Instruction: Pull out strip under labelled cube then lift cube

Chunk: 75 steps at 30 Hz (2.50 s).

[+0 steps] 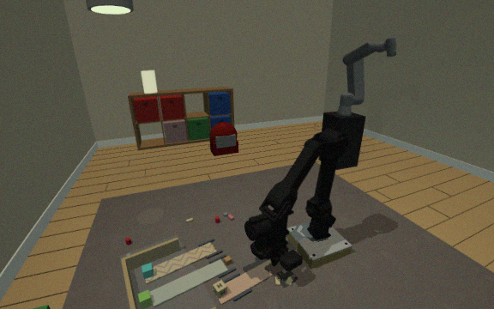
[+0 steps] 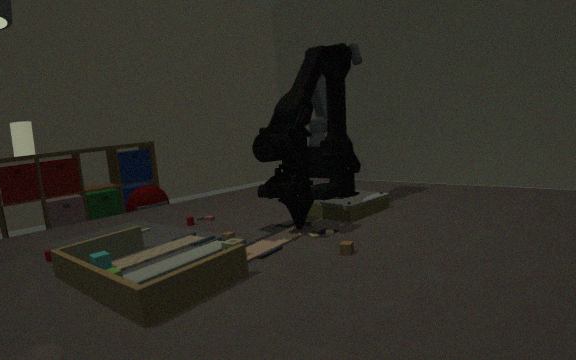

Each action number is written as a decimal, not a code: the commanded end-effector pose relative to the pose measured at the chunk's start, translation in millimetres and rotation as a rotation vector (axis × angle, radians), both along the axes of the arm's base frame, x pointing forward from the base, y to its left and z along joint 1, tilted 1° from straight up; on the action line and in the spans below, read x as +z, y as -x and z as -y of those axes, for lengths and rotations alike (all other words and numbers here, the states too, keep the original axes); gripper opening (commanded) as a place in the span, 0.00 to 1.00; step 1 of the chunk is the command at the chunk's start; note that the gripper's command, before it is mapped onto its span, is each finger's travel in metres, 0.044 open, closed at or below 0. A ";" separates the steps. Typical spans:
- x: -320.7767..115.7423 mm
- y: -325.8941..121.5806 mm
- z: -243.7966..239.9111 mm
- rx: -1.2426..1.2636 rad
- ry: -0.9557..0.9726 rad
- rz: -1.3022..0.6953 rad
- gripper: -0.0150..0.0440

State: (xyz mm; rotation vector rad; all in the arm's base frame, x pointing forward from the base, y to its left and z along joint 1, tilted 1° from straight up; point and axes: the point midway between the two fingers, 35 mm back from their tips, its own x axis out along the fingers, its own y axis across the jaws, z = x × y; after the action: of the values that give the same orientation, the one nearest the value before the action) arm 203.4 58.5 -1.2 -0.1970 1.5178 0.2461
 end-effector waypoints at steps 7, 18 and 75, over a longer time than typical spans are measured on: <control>-5.3 9.8 3.4 0.003 0.012 -0.030 0.25; 42.6 -0.9 0.6 0.003 0.012 -0.029 0.25; 59.2 -192.4 -47.0 0.064 0.010 -0.012 0.68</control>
State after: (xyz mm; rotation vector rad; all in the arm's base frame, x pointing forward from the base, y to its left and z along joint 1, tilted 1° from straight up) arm 394.3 105.9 63.8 -0.2473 1.5244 0.2918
